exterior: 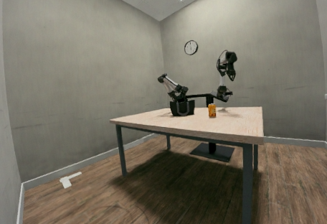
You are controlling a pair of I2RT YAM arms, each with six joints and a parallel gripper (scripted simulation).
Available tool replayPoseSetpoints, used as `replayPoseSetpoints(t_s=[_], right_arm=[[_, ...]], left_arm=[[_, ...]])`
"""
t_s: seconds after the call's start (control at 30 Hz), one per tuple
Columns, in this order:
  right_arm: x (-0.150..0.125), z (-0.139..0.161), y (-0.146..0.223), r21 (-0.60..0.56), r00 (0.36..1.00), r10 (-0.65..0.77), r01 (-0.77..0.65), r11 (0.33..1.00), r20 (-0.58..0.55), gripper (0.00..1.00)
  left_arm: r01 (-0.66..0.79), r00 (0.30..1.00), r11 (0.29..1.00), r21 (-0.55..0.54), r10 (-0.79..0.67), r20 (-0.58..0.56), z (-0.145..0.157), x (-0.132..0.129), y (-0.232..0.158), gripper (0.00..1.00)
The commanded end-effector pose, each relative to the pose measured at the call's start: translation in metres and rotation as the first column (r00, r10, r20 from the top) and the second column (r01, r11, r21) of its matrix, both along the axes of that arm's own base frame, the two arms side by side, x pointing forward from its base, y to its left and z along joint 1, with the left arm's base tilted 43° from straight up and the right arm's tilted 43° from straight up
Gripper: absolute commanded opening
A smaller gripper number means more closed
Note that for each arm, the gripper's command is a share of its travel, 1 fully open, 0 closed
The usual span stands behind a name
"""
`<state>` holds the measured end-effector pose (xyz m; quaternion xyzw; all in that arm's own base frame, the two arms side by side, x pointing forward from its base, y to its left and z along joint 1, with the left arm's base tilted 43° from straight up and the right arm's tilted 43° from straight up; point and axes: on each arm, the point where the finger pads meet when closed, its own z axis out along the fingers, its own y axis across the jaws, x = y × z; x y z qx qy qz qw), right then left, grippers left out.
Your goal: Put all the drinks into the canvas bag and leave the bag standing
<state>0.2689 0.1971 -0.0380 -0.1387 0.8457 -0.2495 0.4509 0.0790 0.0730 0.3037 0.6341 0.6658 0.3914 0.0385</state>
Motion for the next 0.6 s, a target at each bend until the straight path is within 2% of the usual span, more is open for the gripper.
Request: replayPoseSetpoints(t_s=[0.0,0.07,0.17,0.23,0.33,0.57], right_arm=[[0.003,0.009,0.010,0.047,0.999,0.018,-0.020,0.999,0.042,0.70],[0.011,0.003,0.007,0.041,0.999,-0.005,0.003,0.999,0.039,0.70],[0.007,0.010,0.014,0.057,0.999,0.013,-0.015,0.998,0.047,0.70],[0.006,-0.003,-0.004,0.013,1.000,-0.005,0.005,1.000,0.024,0.70],[0.006,0.004,0.008,0.042,0.999,0.018,-0.020,0.999,0.039,0.70],[0.011,-0.001,0.000,0.040,0.999,0.001,-0.003,0.999,0.038,0.70]], left_arm=[[-0.003,1.000,1.000,0.007,0.003,0.016,0.005,-0.004,-0.003,0.86],[-0.003,1.000,1.000,0.007,0.003,0.016,0.005,-0.004,-0.003,0.86],[-0.003,1.000,1.000,0.007,0.003,0.016,0.005,-0.004,-0.003,0.86],[-0.003,1.000,1.000,0.007,0.003,0.016,0.005,-0.004,-0.003,0.86],[-0.003,1.000,1.000,0.007,0.003,0.016,0.005,-0.004,-0.003,0.86],[-0.003,1.000,1.000,0.007,0.003,0.016,0.005,-0.004,-0.003,0.86]])
